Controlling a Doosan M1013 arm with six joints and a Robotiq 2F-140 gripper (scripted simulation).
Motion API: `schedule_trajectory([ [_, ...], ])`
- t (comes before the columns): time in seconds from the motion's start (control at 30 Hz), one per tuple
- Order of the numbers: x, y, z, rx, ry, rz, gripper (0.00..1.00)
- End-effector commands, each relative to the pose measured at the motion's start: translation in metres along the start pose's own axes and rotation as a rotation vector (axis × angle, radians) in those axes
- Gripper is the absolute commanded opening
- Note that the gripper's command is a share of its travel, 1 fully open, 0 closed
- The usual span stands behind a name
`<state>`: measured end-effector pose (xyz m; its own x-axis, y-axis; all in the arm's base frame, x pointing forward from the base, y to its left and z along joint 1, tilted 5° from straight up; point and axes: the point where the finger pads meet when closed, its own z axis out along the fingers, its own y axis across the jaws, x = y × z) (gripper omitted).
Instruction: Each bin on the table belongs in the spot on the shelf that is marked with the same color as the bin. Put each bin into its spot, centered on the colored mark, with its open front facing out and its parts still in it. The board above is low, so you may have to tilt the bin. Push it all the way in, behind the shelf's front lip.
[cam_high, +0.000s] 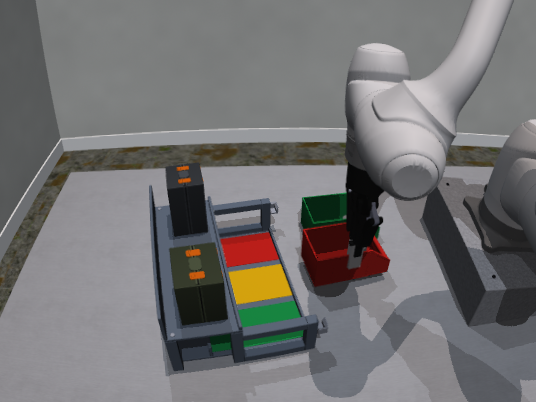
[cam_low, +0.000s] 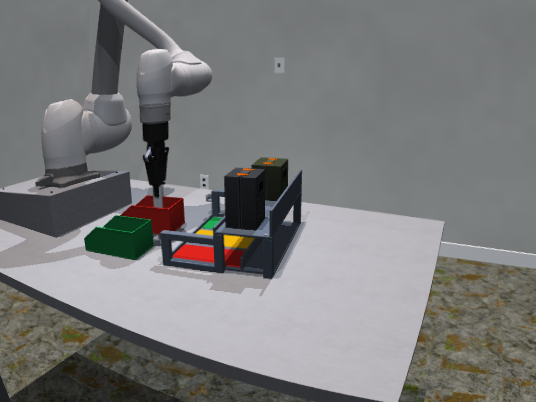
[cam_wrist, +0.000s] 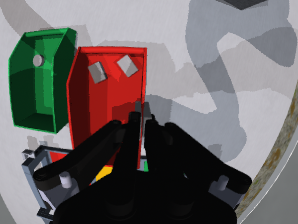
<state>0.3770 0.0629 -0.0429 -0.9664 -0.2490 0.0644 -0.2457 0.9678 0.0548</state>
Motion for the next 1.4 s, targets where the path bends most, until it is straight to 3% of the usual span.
schedule_trajectory([
  [0.0, 0.0, 0.0, 0.001, 0.0, 0.0, 0.0, 0.1],
  [1.37, 0.0, 0.0, 0.014, 0.0, 0.0, 0.0, 0.1],
])
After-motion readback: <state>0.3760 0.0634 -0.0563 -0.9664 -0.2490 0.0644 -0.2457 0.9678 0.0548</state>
